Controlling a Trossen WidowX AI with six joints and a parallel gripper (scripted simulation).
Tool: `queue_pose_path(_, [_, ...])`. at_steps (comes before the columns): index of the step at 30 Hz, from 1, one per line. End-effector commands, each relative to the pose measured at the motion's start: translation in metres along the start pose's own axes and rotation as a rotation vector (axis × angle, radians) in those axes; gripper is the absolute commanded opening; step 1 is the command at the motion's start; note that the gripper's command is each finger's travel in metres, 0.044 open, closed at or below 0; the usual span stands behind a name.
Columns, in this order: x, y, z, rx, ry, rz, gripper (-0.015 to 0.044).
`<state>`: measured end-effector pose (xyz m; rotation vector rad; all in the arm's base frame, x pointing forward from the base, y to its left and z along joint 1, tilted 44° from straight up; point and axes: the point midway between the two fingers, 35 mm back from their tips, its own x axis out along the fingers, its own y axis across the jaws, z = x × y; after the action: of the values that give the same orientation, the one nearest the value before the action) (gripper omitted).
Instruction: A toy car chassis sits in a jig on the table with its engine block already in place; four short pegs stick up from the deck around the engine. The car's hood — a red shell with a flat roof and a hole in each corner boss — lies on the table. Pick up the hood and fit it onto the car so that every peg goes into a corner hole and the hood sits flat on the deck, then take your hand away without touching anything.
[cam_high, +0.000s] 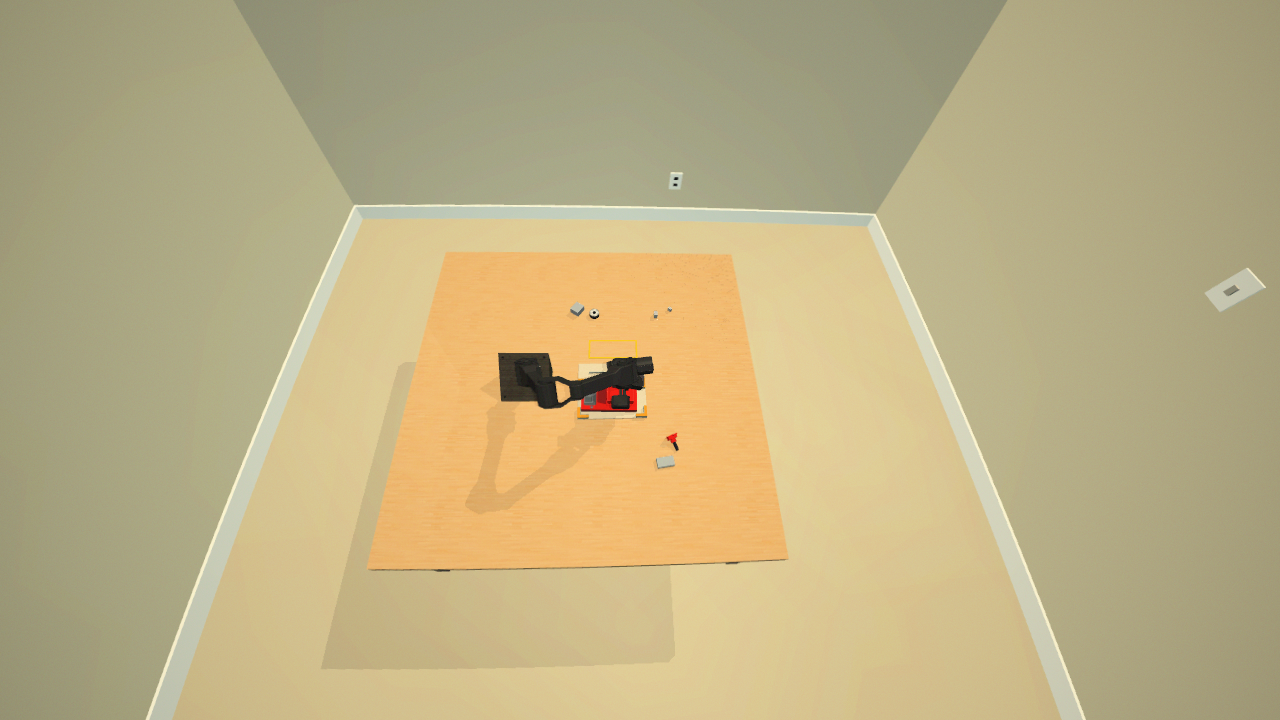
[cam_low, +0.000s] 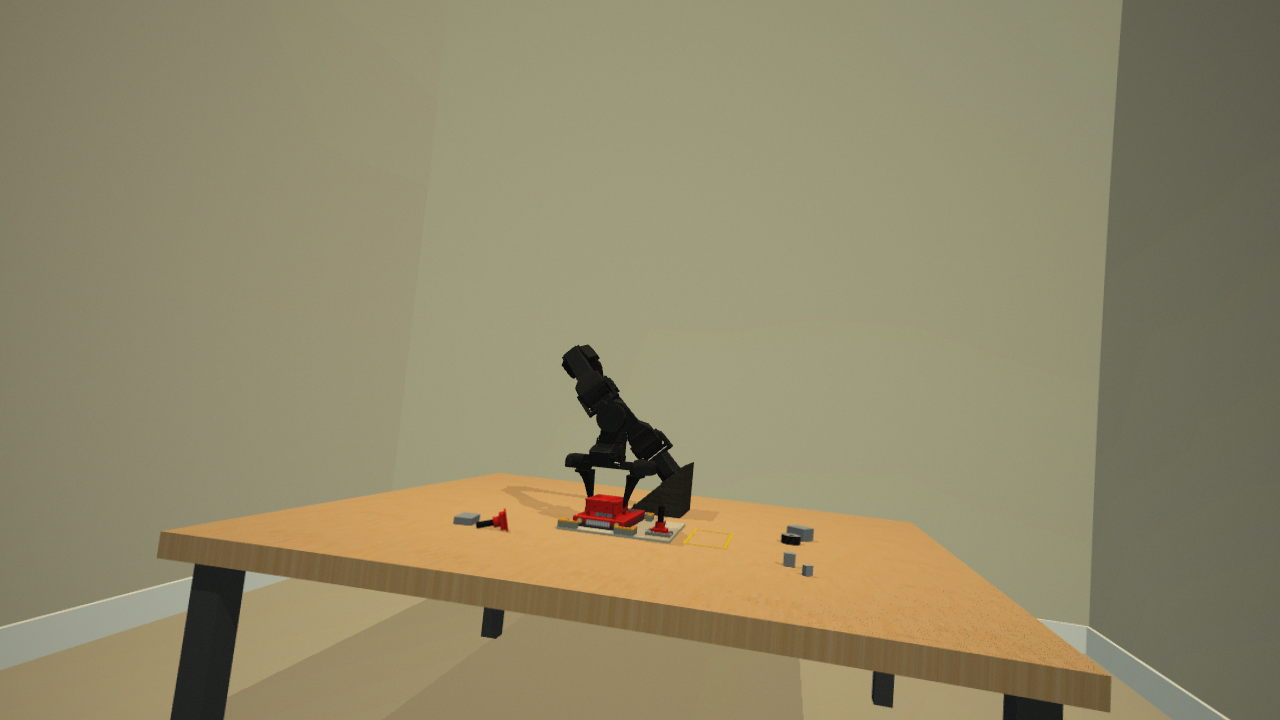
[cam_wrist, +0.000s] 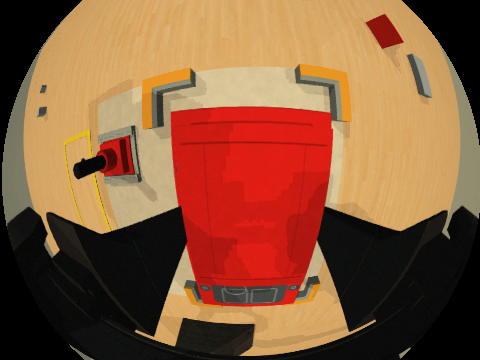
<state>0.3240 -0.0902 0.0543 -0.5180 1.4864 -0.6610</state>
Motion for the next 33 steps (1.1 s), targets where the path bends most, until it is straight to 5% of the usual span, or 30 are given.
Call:
queue_pose_path(1, [0.0029, 0.0003, -0.0007, -0.005, 0.002, -0.003, 0.0])
queue_pose_path(21, [0.0063, -0.0002, 0.0, 0.0, 0.001, -0.001, 0.0])
queue_pose_path(33, [0.007, -0.0001, -0.0001, 0.001, 0.001, 0.0, 0.0315])
